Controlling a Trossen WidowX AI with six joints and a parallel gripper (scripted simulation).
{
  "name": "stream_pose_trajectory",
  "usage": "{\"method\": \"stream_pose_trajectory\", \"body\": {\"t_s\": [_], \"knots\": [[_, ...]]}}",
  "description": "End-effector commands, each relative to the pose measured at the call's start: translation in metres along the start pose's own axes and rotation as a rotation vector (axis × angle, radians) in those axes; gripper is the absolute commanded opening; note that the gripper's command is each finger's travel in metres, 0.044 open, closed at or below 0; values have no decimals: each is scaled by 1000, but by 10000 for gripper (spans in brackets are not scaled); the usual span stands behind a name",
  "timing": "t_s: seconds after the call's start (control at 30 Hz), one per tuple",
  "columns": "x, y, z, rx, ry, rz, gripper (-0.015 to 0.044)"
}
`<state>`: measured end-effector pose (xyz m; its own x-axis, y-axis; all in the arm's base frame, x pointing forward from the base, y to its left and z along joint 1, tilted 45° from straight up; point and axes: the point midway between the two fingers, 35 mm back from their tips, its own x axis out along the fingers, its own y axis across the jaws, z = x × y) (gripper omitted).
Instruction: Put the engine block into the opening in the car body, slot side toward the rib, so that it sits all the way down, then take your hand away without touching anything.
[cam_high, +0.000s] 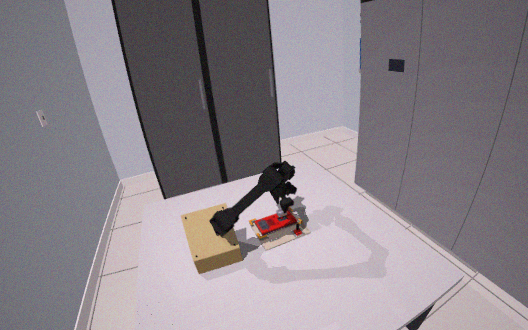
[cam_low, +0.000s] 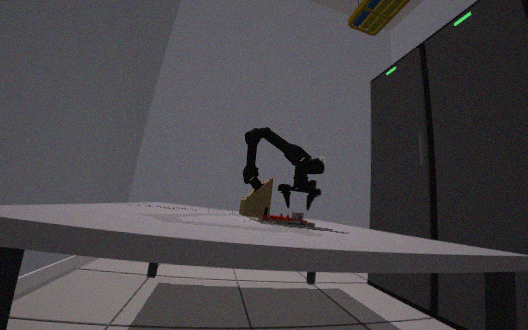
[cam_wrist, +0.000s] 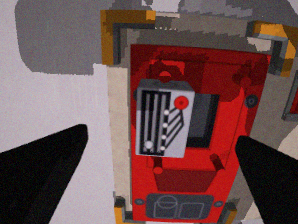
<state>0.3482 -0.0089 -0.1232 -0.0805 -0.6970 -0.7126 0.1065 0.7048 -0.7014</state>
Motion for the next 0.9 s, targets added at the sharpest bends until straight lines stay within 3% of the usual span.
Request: {"method": "stream_pose_trajectory", "body": {"t_s": [0.0, 0.47, 0.83, 0.87], "knots": [[5, 0, 0, -6, -3, -3, 440], [25, 0, 0, -6, -3, -4, 440], [25, 0, 0, -6, -3, -4, 151], [25, 0, 0, -6, -3, -4, 145]]}}
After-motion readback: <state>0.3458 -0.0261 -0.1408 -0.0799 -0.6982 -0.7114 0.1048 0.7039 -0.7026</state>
